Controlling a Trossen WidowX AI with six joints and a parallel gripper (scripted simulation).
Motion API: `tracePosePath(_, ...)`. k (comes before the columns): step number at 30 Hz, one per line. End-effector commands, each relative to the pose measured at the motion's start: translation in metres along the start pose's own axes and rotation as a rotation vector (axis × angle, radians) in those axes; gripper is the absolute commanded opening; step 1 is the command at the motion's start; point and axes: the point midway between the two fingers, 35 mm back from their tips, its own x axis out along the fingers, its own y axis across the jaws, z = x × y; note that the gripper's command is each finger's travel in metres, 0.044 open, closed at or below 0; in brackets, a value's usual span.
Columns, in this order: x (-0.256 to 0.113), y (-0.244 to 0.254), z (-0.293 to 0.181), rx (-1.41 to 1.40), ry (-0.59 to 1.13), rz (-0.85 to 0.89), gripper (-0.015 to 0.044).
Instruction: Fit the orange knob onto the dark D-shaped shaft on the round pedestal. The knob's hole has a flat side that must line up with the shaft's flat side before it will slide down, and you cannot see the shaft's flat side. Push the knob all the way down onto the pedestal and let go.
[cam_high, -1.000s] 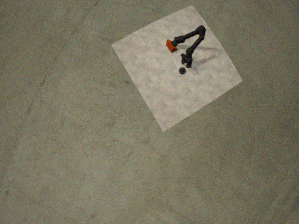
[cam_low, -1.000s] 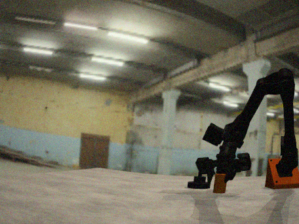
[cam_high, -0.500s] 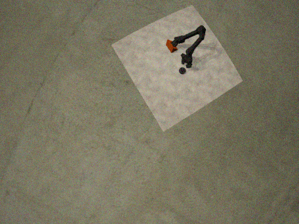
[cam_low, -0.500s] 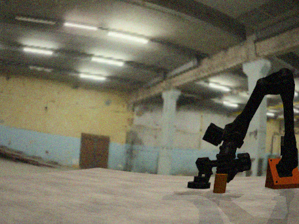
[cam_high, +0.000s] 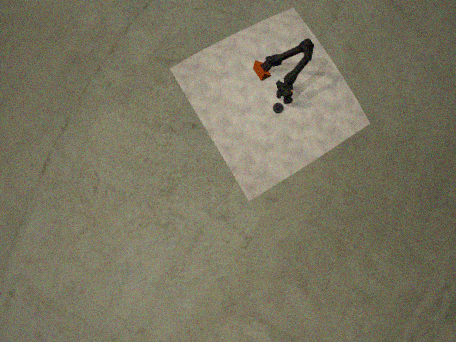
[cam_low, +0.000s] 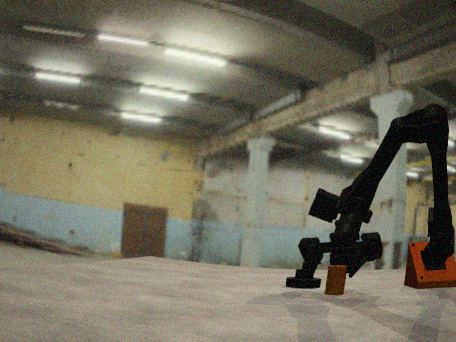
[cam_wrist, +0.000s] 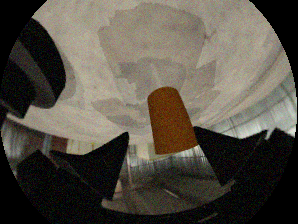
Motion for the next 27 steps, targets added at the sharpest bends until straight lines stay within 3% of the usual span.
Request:
tracePosePath(1,-0.017,0.007,-0.004,-0.009,-0.025,0.058,0.0440)
tracePosePath(15,-0.051,-0.010,-0.054,-0.013,-0.030,0.051,0.0440)
tracePosePath(27,-0.051,-0.012,-0.057,0.001,-0.027,0.047,0.0440)
